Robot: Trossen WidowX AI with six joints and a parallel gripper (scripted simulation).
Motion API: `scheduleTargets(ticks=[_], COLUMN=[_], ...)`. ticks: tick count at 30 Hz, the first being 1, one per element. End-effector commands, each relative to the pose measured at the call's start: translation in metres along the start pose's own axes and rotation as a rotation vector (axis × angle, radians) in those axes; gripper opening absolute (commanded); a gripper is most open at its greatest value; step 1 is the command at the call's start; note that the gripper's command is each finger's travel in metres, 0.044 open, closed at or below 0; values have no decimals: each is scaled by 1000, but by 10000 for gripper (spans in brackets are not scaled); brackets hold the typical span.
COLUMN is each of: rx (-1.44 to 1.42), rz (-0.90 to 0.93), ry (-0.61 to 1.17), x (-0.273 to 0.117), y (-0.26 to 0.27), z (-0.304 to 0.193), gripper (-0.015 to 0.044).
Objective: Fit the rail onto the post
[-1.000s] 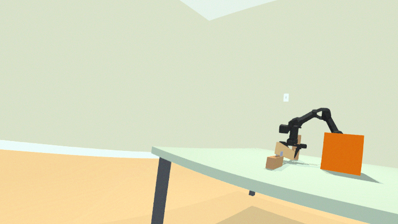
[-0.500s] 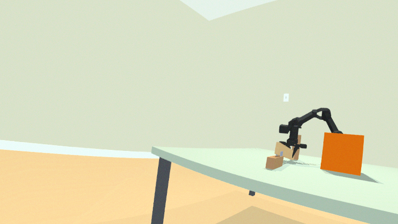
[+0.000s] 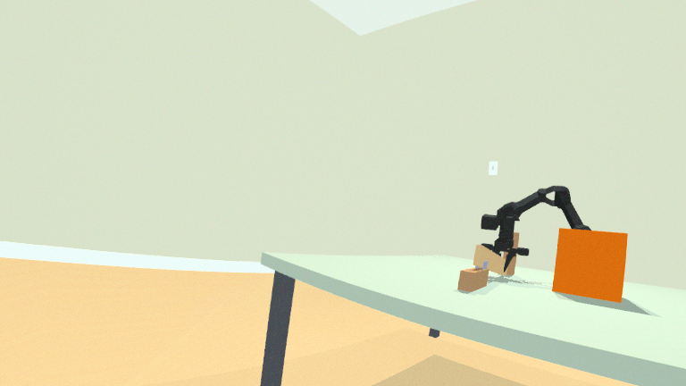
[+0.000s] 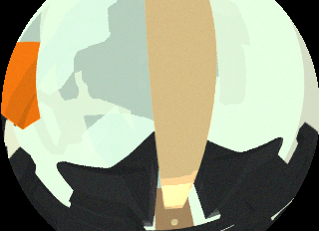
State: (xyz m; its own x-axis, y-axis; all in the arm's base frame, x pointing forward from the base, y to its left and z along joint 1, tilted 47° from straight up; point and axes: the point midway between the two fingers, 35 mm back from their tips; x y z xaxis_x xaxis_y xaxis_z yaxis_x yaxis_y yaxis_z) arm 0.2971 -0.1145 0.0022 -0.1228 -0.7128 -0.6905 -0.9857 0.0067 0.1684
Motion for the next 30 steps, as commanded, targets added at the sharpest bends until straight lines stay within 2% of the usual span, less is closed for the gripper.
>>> scheduleTargets(ticks=[1,30], rx=[-3,-2], rz=[-3,-3], ry=[2,1], x=[-4,-18], y=[-1,-3], z=[0,0], gripper=[0,0])
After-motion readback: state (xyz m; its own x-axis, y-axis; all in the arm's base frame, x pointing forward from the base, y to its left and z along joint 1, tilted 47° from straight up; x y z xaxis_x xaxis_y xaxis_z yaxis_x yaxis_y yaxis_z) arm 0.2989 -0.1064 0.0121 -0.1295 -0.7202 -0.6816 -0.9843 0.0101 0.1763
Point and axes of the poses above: the point midway between the two fingers, 35 mm back from their tips, its own x axis out along the fingers, its own y axis across the jaws, z = x × y, and after that the axes turned 9 degrees about -x, right-handed
